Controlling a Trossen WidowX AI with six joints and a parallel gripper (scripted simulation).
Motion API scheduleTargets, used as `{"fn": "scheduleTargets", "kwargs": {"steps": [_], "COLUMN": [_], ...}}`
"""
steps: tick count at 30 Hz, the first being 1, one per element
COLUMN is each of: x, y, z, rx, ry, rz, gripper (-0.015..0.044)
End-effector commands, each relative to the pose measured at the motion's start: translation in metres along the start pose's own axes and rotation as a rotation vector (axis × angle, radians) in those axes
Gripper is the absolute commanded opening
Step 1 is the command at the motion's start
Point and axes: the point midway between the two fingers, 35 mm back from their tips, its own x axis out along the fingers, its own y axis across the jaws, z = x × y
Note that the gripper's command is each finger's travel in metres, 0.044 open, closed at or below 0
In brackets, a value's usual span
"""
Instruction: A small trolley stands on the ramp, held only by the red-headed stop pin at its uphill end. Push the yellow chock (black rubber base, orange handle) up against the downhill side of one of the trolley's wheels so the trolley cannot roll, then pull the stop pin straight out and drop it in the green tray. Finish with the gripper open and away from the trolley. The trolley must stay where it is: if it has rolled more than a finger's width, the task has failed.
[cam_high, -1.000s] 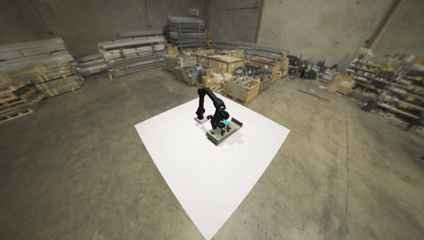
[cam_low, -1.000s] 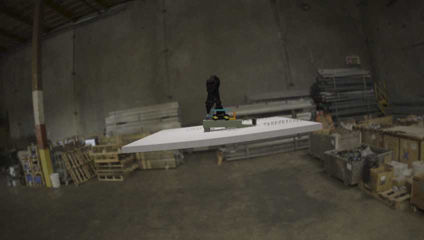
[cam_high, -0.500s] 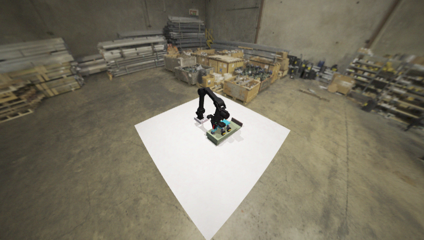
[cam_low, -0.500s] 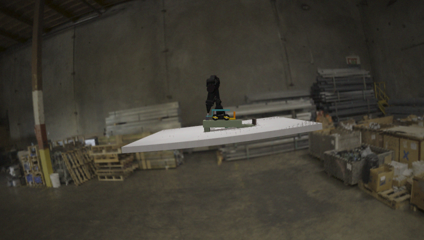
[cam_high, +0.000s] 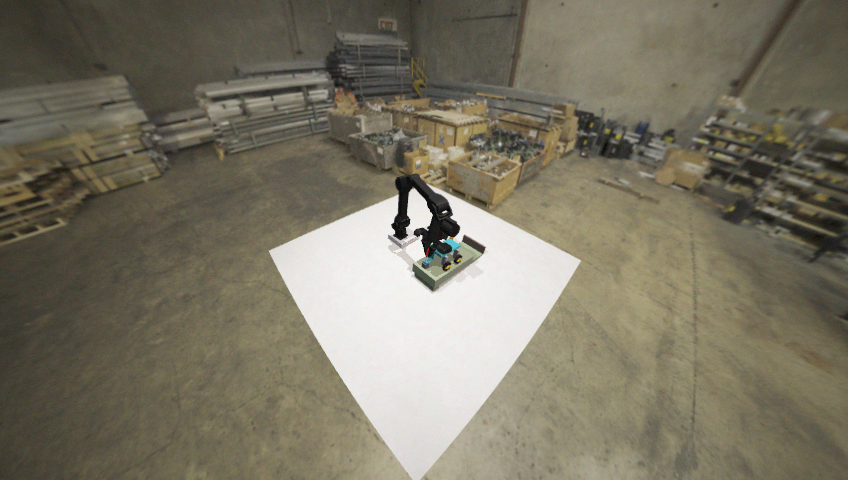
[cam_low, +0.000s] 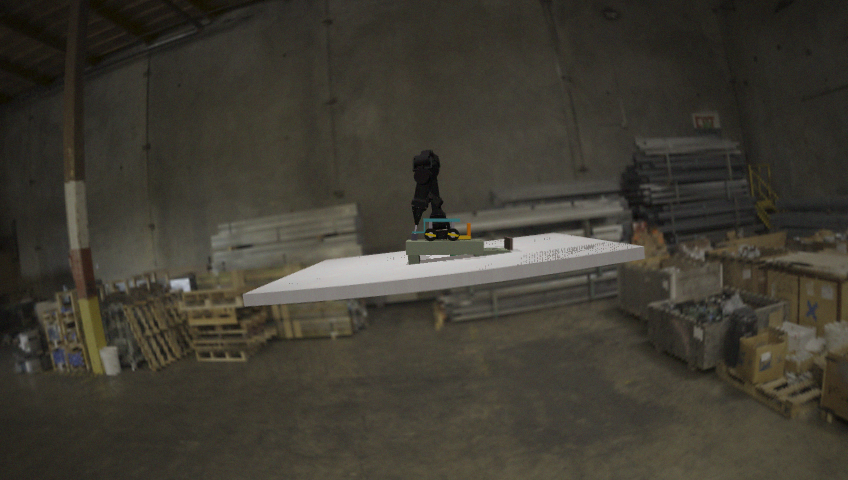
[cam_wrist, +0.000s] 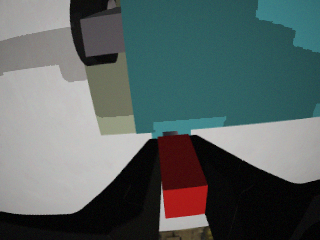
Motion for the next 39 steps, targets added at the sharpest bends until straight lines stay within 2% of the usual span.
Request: {"fn": "scheduleTargets", "kwargs": {"steps": [1, 39], "x": [-0.006, -0.019], "y": [0.000, 0.000], "z": [-0.001, -0.003], "rx": [0.008, 0.008], "ry": [0.002, 0.002], "rz": [-0.008, -0.008], "gripper": [0.0000, 0.0000]}}
